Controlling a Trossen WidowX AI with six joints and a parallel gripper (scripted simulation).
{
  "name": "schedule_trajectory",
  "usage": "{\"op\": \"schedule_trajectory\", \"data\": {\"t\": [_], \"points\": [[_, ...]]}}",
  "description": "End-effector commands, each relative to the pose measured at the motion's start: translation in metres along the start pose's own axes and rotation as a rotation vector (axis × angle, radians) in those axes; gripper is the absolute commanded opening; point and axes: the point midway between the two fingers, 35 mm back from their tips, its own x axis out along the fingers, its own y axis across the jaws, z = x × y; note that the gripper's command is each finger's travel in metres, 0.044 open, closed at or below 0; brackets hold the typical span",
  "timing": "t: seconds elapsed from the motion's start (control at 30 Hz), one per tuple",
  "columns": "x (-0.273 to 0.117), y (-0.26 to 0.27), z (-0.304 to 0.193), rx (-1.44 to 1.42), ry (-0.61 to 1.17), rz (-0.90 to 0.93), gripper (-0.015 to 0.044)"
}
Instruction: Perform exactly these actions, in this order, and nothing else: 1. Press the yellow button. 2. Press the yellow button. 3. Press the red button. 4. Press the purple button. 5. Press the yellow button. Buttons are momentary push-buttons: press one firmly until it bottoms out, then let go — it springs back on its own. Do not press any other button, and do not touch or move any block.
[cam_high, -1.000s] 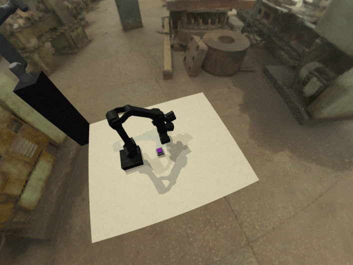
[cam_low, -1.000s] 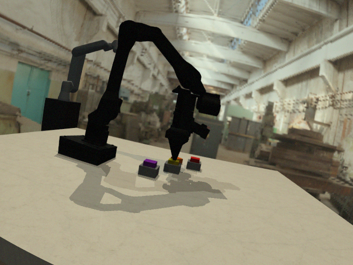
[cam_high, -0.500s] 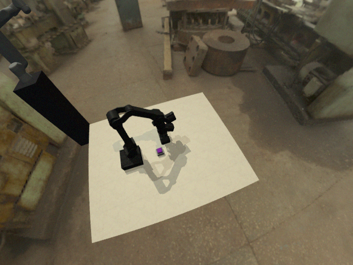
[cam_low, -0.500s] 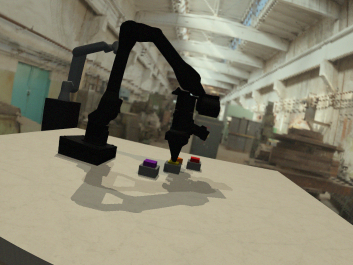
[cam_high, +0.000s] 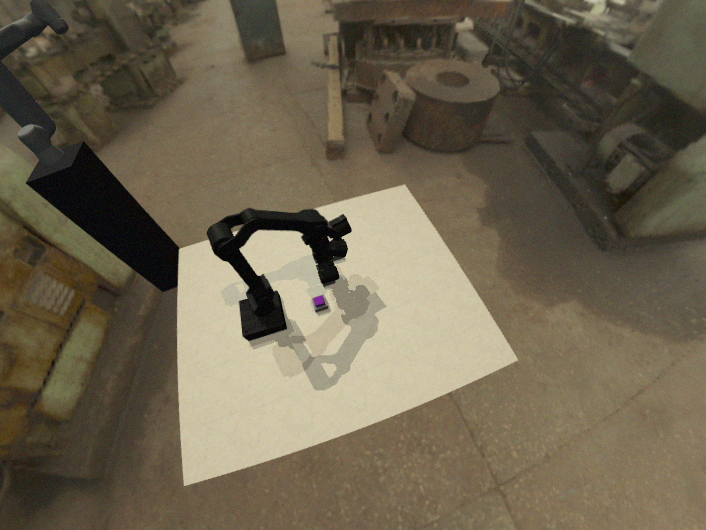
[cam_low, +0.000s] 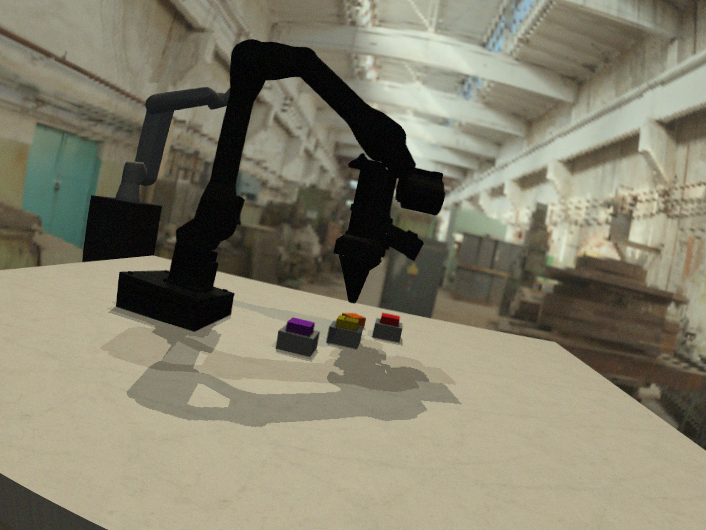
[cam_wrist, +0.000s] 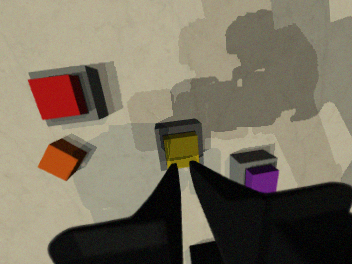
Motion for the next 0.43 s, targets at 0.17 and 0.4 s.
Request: {"op": "schedule_trajectory", "data": {"t": [0.17, 0.4], "points": [[-0.047, 0.098, 0.003, -0.001, 0.0, 0.008, 0.0256], [-0.063, 0.131, -0.006, -0.001, 0.0, 0.012, 0.04]]}}
